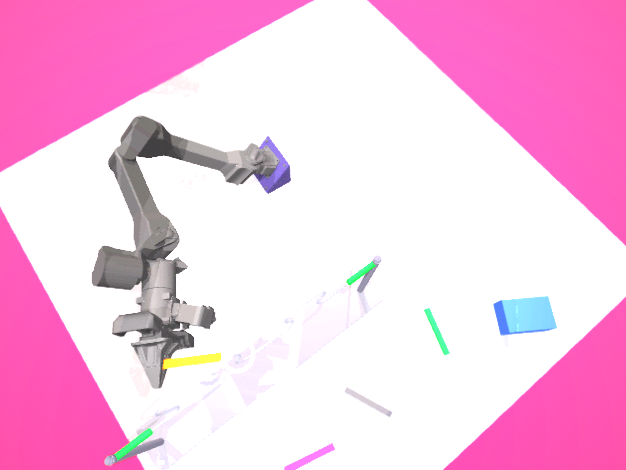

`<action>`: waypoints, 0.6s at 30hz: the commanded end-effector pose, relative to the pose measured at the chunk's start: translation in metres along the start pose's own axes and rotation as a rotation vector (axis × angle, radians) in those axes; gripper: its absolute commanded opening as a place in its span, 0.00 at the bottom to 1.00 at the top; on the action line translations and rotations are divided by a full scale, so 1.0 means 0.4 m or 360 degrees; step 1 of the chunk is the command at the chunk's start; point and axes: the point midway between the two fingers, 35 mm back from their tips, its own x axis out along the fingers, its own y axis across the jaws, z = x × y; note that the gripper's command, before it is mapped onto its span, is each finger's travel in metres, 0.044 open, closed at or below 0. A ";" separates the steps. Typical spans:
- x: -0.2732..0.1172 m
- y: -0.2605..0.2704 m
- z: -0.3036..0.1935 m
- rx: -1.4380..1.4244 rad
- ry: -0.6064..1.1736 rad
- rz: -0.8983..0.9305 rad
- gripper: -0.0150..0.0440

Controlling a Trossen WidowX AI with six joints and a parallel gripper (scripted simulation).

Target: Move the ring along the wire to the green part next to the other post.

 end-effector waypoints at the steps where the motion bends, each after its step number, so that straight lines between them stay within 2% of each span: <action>1: 0.001 -0.006 0.002 -0.0081 -0.0014 -0.0048 0.00; 18: 0.001 -0.028 0.005 -0.0394 -0.0053 -0.0224 0.00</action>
